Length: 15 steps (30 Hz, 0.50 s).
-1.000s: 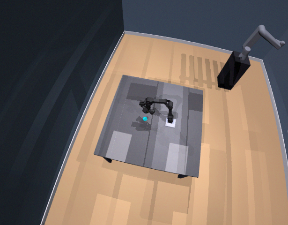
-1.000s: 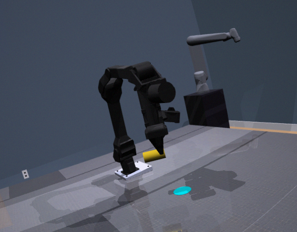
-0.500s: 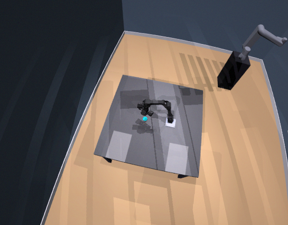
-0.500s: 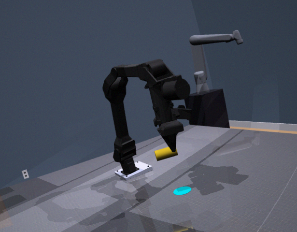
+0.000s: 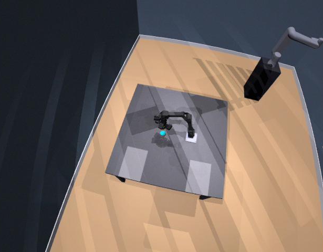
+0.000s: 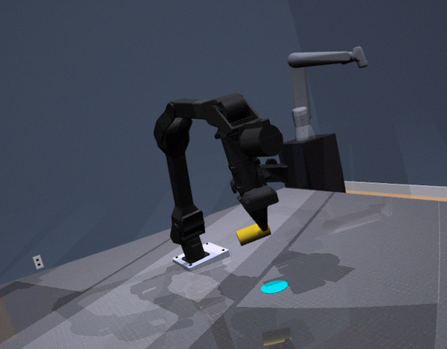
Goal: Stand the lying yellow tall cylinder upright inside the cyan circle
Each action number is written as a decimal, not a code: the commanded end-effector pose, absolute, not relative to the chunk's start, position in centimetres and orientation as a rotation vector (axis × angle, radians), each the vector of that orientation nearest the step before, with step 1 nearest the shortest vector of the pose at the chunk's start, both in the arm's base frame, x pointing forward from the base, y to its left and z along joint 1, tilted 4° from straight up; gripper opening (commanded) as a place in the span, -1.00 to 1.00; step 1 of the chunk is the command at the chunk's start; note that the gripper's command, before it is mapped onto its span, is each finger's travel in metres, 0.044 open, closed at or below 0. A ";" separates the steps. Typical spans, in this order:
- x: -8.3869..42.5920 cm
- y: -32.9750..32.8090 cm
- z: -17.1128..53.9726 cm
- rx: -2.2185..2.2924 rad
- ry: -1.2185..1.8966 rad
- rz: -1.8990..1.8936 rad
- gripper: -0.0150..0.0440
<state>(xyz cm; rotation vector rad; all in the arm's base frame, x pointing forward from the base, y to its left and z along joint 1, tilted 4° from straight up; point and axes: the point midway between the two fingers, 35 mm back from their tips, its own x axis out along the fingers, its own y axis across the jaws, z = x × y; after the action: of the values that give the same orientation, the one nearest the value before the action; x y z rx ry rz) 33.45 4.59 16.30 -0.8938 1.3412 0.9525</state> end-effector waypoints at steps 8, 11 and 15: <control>33.1 4.6 15.4 -0.835 1.312 1.024 -0.14; 33.0 4.6 15.2 -0.820 1.302 1.041 -0.14; 33.0 4.7 15.0 -0.800 1.287 1.062 -0.14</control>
<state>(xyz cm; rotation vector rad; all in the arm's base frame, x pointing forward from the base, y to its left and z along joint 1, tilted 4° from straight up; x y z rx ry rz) 33.15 4.71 15.42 -0.8205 1.2951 1.0384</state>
